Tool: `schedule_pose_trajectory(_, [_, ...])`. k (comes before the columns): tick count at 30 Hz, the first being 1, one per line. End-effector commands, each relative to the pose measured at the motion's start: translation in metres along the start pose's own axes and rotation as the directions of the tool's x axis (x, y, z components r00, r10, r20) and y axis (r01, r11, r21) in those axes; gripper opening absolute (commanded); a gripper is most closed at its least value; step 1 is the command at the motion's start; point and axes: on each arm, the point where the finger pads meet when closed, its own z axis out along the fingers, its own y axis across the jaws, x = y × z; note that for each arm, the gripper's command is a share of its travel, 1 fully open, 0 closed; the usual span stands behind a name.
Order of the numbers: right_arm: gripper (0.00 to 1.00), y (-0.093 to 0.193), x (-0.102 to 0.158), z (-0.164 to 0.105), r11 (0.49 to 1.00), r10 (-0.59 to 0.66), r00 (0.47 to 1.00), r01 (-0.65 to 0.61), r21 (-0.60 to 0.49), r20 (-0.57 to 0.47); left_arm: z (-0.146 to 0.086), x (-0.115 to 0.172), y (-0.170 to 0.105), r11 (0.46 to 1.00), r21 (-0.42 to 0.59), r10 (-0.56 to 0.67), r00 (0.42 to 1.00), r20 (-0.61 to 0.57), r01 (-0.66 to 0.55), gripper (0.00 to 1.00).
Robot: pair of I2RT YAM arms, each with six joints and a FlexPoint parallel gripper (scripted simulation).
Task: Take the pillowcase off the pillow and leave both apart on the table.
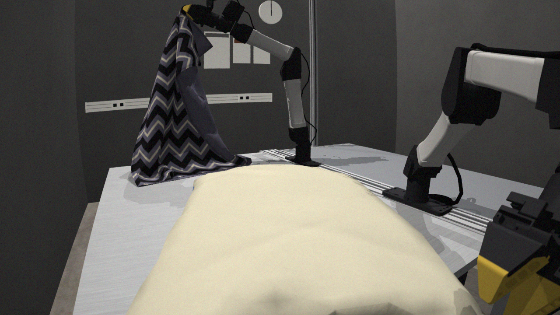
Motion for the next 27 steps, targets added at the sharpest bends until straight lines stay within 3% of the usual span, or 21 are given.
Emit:
schedule_pose_trajectory(1, [0.0, 0.006, -0.002, 0.004, 1.0, -0.002, 1.0, 0.002, -0.015, 0.019, 0.004, 0.008, -0.006, 1.0, -0.011, -0.018, 0.999, -0.046, 0.017, 0.6])
schedule_pose_trajectory(16, [0.0, 0.006, -0.002, 0.004, 1.0, -0.002, 1.0, 0.002, -0.015, 0.019, -0.022, 0.005, -0.025, 1.0, -0.011, -0.016, 0.999, -0.041, 0.015, 0.6])
schedule_pose_trajectory(27, [0.0, 0.006, -0.002, 0.004, 1.0, -0.002, 1.0, 0.002, -0.015, 0.019, -0.026, 0.007, -0.03, 1.0, -0.015, -0.022, 0.998, -0.052, 0.021, 0.6])
